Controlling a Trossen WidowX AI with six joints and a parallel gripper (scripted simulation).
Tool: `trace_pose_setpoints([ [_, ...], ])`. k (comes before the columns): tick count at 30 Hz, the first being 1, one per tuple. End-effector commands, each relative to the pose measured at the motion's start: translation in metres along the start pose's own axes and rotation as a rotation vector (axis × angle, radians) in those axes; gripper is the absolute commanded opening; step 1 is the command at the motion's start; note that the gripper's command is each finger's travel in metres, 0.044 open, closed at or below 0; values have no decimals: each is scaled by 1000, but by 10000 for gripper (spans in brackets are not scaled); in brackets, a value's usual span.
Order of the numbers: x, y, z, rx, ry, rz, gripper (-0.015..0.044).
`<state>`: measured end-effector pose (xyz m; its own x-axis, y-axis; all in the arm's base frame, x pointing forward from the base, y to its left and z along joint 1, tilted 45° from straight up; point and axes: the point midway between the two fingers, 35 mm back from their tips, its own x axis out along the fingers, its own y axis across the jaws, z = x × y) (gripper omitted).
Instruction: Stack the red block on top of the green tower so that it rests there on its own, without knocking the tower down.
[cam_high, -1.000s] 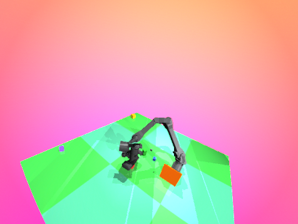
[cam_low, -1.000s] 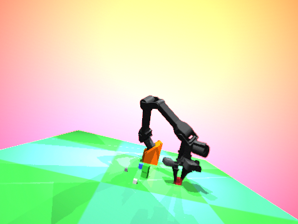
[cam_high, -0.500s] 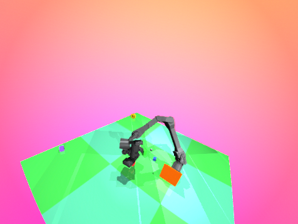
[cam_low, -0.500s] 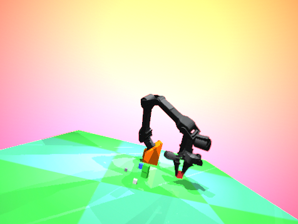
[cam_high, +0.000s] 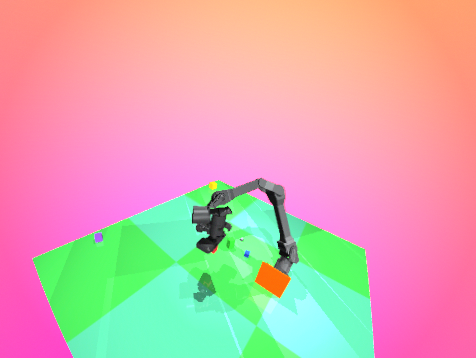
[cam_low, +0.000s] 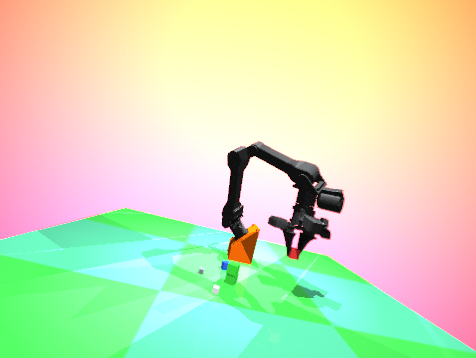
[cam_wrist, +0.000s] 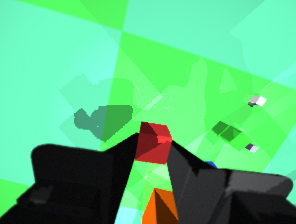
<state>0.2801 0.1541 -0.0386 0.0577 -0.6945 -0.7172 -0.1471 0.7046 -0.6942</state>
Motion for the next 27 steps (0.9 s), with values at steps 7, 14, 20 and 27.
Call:
trace_pose_setpoints([
  [7,-7,-4,1,3,3,2,0],
  [14,-10,-46,4,1,2,6,0],
  [20,-10,-82,3,0,2,6,0],
  [27,-9,-122,-3,1,3,2,0],
])
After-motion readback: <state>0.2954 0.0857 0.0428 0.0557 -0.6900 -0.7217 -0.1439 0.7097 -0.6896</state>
